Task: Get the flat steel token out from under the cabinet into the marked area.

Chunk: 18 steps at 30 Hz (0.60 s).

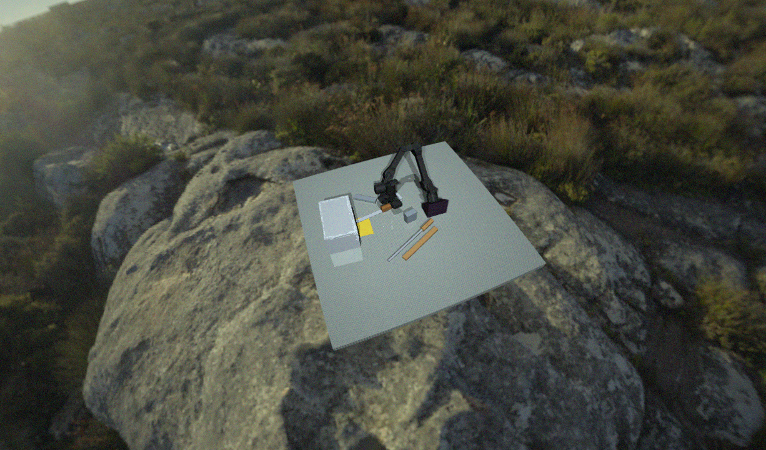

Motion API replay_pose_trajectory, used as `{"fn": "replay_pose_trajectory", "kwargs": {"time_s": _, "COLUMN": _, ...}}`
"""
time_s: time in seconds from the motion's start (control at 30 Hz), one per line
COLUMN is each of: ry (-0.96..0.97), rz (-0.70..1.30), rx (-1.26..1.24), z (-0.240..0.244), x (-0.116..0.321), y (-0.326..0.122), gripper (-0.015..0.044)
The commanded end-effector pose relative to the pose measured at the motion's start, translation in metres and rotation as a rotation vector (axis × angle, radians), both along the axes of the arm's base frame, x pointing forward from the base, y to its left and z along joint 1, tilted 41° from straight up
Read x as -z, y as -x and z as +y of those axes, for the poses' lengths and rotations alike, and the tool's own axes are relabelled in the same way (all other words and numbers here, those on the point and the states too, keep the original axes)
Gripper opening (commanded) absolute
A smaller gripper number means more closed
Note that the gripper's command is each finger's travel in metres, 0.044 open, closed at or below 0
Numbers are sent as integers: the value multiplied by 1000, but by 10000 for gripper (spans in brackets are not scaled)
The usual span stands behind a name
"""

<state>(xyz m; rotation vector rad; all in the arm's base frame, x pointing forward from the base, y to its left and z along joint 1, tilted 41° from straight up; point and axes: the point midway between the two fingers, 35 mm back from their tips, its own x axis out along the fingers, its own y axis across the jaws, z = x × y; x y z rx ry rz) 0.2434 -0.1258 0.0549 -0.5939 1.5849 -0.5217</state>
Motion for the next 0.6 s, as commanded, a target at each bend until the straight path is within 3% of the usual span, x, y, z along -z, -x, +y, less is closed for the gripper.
{"fn": "replay_pose_trajectory", "kwargs": {"time_s": 0.0, "ry": 2, "rz": 10, "rx": -3, "z": 0, "x": 0, "y": 8, "gripper": 0}}
{"fn": "replay_pose_trajectory", "kwargs": {"time_s": 0.57, "ry": 0, "rz": 1, "rx": 1, "z": -1, "x": -2, "y": 18, "gripper": 0}}
